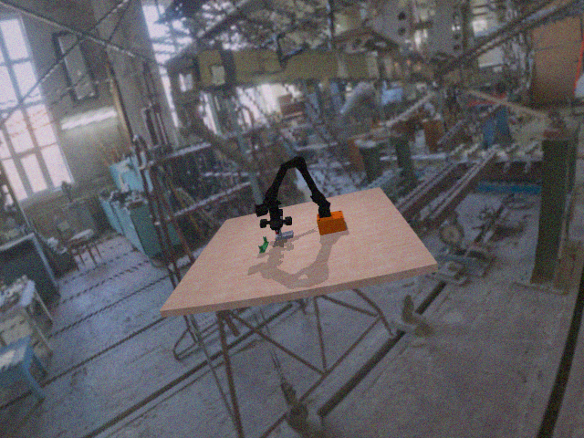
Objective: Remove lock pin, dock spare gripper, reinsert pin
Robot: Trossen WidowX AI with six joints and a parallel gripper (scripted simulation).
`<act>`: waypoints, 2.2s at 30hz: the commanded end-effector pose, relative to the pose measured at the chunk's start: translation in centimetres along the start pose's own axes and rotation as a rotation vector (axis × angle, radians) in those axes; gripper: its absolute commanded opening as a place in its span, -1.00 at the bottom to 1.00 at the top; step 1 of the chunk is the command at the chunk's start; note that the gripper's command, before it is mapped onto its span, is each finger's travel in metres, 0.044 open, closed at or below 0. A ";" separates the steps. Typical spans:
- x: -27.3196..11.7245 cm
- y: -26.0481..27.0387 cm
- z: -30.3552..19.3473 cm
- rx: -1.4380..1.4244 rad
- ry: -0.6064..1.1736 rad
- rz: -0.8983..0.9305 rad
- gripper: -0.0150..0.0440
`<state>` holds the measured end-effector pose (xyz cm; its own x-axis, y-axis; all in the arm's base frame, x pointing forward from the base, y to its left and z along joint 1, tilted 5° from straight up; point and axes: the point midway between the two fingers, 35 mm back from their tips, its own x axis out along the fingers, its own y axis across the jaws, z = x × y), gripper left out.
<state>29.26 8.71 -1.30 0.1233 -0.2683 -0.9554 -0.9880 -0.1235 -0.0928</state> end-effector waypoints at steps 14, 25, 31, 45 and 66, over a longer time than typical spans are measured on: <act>0.3 0.3 -0.8 -0.002 0.005 -0.007 -0.49; 0.4 0.3 -1.2 0.000 0.005 -0.016 -0.49; 0.3 0.0 -1.0 0.005 -0.001 -0.020 0.04; -1.3 0.2 -0.3 0.002 0.001 -0.009 0.19; -5.8 0.6 1.8 -0.016 0.014 0.019 0.19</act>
<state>27.78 11.41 3.10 0.1042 -0.2869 -0.9523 -0.9886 -0.1342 -0.0677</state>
